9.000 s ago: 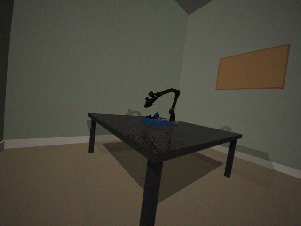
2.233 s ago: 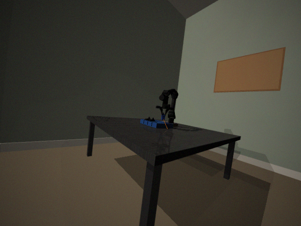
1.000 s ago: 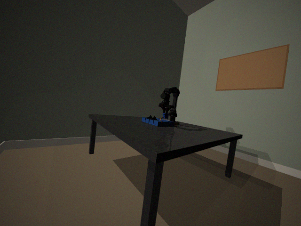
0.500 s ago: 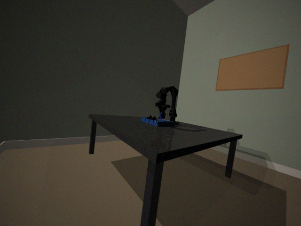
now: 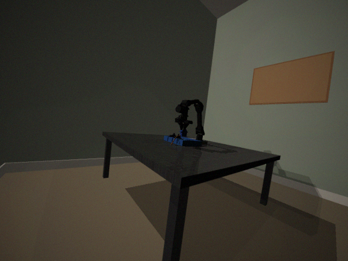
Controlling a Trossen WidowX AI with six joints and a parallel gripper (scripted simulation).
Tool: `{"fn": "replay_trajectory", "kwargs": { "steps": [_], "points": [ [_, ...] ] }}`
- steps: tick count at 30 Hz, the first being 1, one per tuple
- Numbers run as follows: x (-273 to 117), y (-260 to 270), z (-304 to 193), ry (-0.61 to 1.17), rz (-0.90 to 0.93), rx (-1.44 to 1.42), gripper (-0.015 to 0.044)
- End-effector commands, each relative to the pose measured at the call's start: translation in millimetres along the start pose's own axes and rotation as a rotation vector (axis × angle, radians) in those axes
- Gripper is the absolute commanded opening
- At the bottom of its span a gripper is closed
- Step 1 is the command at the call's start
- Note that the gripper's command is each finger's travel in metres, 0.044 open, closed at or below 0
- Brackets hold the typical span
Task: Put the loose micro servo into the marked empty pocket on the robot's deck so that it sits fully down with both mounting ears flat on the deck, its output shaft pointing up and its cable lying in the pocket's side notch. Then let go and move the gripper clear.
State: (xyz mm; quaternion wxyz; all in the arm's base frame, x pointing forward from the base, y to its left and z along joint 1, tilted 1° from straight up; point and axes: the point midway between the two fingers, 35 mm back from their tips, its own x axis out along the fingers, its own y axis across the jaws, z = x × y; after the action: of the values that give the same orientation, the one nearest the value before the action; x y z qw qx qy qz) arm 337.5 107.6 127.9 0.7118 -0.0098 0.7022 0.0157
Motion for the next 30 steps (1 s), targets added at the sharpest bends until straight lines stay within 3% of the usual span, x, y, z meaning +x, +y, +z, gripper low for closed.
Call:
{"fn": "replay_trajectory", "kwargs": {
  "steps": [1, 30],
  "points": [
    [-2.2, -0.3, 5.5, -0.006, 0.002, -0.004, 0.0],
    [17.3, 0.0, 7.1, -0.006, 0.002, -0.004, 0.0]
  ]
}}
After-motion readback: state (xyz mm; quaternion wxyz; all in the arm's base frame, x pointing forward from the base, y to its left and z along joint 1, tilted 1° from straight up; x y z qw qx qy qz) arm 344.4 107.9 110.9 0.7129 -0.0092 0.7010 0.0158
